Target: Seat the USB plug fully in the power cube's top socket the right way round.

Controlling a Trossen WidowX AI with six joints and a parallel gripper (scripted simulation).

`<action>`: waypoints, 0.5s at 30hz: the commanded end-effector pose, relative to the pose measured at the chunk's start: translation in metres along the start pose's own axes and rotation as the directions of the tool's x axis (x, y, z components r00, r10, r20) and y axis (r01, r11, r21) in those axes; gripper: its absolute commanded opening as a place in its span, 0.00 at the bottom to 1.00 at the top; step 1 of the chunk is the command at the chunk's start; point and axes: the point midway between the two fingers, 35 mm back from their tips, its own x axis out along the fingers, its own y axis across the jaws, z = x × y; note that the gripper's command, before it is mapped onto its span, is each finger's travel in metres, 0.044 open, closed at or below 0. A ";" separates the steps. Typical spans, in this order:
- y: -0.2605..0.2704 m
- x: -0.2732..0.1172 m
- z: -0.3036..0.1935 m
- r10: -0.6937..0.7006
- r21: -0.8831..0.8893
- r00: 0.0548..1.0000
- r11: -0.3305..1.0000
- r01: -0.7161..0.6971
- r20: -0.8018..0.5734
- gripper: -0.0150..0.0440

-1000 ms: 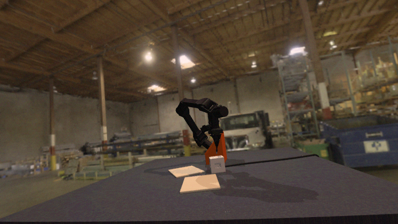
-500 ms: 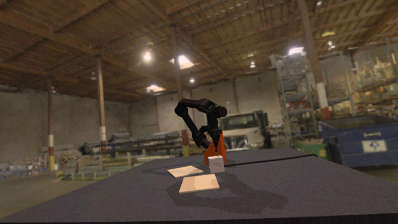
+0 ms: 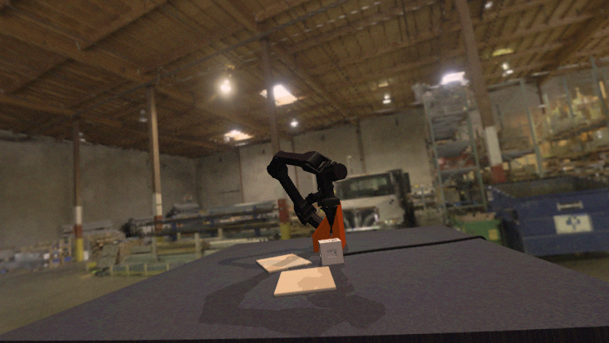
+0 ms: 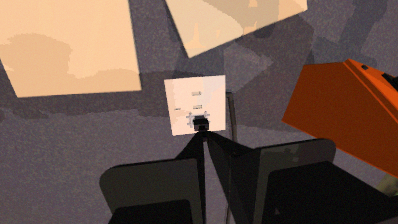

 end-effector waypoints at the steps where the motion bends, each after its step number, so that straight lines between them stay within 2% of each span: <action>1: 0.000 0.000 -0.001 -0.001 -0.003 1.000 1.000 0.001 -0.010 0.25; 15: 0.000 0.002 -0.002 -0.001 -0.001 1.000 1.000 0.001 -0.022 0.25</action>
